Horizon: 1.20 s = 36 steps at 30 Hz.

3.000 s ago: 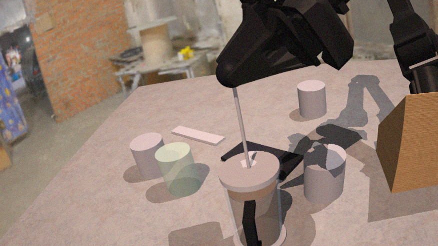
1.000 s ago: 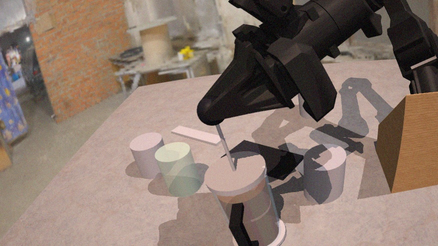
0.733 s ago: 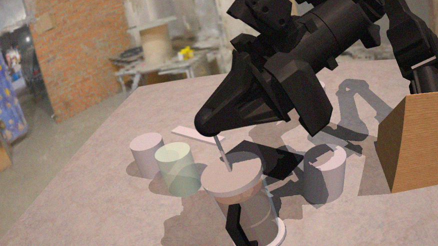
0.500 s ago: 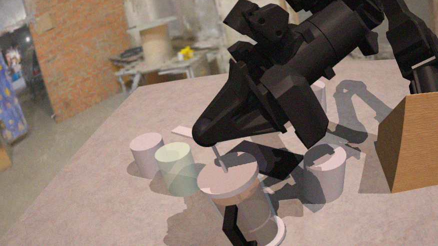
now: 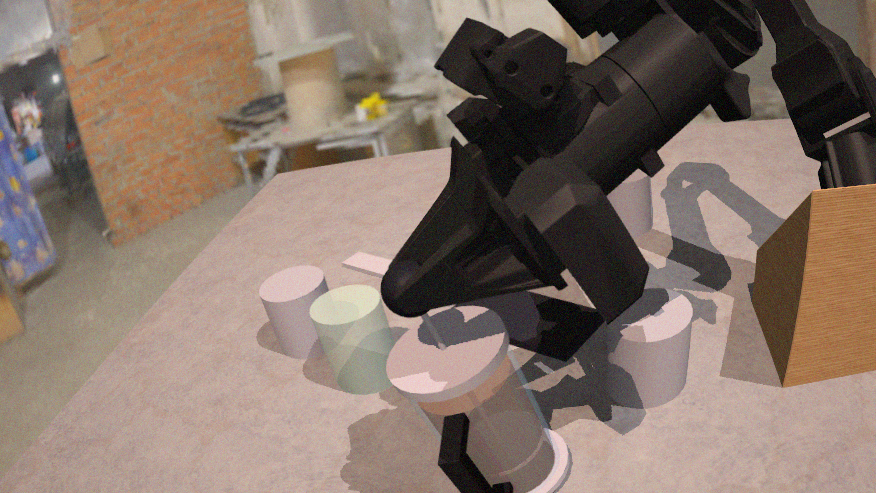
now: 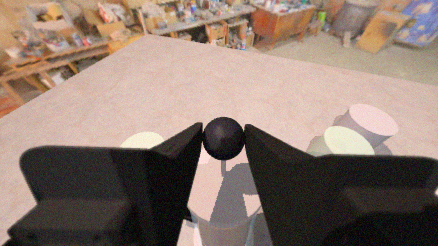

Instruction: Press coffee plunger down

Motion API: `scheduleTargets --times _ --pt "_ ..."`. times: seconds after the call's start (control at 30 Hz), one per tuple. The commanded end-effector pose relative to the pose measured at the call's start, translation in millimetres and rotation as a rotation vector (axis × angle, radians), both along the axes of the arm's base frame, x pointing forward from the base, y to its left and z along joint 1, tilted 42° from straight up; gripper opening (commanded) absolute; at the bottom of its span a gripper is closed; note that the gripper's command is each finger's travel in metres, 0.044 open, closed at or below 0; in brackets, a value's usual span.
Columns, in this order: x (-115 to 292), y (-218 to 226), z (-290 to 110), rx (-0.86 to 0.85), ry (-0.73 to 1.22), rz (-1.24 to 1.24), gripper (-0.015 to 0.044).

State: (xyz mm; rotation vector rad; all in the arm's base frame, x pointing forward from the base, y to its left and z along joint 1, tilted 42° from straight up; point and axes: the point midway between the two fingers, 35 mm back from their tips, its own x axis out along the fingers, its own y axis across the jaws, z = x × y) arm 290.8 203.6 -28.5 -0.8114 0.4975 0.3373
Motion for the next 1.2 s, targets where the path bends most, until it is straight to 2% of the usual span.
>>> scheduleTargets --times 0.0,1.17 --pt "0.1 -12.2 -11.7 -0.048 0.027 -0.021 0.0118" --pt "5.6 -6.8 -14.0 -0.047 0.027 -0.021 0.0118"
